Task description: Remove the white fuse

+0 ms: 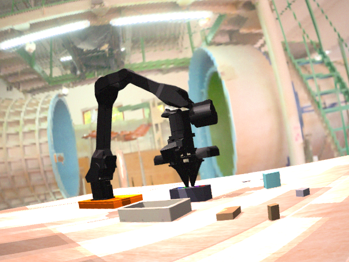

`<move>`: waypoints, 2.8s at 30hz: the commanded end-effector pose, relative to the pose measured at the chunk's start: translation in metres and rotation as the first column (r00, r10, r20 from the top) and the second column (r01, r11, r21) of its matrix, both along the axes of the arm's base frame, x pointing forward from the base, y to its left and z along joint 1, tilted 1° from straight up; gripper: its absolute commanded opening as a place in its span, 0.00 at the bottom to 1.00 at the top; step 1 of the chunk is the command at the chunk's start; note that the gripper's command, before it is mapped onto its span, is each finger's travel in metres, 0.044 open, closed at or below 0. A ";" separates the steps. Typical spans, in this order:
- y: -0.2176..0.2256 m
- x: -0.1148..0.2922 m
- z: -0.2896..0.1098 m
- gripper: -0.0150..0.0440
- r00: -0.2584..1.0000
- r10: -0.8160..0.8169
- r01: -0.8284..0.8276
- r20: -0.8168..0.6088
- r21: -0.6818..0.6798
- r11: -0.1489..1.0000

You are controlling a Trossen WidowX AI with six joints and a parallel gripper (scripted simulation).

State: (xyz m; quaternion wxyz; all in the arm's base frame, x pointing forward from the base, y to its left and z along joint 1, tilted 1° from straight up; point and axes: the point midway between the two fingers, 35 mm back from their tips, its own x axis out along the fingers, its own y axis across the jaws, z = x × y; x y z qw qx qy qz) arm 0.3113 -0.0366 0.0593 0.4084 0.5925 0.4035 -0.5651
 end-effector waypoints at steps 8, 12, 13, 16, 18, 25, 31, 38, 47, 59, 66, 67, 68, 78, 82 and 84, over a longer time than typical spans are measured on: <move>0.000 -0.001 -0.007 0.37 1.000 -0.001 0.001 -0.006 -0.002 1.000; 0.000 -0.001 -0.007 0.37 1.000 -0.001 0.001 -0.006 -0.002 1.000; 0.000 -0.001 -0.006 0.36 1.000 0.000 0.000 -0.004 0.000 1.000; 0.000 -0.001 -0.006 0.33 1.000 0.000 0.000 -0.004 0.000 1.000; 0.000 -0.001 -0.006 0.31 1.000 0.000 0.000 -0.004 0.000 1.000; 0.000 -0.001 -0.006 0.25 1.000 0.000 0.000 -0.004 0.000 1.000; 0.000 -0.001 -0.004 0.25 1.000 0.000 0.000 -0.004 0.000 1.000; 0.000 -0.001 0.000 0.25 1.000 0.000 0.000 -0.004 0.000 1.000; 0.000 -0.001 0.004 0.25 1.000 0.000 0.000 -0.004 0.000 1.000; 0.000 -0.001 0.010 0.25 1.000 0.000 0.000 -0.004 -0.001 1.000; -0.001 -0.001 0.014 0.25 1.000 -0.001 0.001 -0.004 -0.001 1.000; -0.001 -0.001 0.014 0.25 1.000 -0.001 0.001 -0.004 -0.001 1.000; -0.001 -0.001 0.015 0.25 1.000 -0.001 0.001 -0.005 -0.001 1.000; -0.001 -0.001 0.020 0.25 1.000 -0.001 0.001 -0.005 -0.001 1.000; -0.001 -0.001 0.022 0.25 1.000 -0.001 0.001 -0.005 -0.002 1.000; -0.001 -0.001 0.023 0.25 1.000 -0.001 0.001 -0.005 -0.002 1.000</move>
